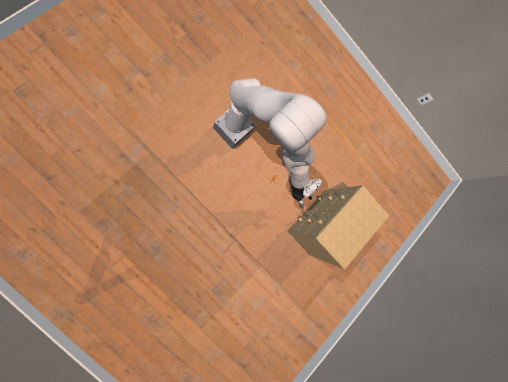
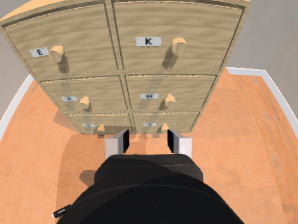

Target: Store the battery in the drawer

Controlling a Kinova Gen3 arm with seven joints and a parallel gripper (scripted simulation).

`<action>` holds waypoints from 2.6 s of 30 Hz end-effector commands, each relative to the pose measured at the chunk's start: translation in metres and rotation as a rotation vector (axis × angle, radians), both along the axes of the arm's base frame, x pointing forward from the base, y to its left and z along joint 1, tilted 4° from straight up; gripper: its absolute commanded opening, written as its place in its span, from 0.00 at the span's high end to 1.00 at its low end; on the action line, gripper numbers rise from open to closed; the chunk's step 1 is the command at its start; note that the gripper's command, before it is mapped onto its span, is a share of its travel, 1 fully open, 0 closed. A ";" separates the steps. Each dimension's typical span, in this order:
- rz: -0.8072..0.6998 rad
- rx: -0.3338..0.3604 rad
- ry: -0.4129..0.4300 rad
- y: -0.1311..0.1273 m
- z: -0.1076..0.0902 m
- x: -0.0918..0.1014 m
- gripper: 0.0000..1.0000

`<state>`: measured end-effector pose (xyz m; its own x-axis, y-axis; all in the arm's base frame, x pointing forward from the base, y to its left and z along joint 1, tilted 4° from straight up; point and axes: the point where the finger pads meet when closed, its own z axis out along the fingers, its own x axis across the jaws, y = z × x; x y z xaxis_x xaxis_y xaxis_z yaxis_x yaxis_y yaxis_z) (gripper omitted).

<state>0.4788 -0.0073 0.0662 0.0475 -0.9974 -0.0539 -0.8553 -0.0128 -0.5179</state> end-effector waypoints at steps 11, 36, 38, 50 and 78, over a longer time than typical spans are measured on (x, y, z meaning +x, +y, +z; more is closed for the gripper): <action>0.009 -0.010 0.038 0.001 0.013 0.001 0.00; 0.015 -0.004 0.116 0.004 0.014 -0.010 0.00; 0.015 -0.004 0.117 0.003 0.014 -0.010 0.00; 0.011 -0.019 0.107 -0.001 0.023 -0.003 0.00; 0.014 -0.021 0.151 -0.001 0.029 -0.006 0.00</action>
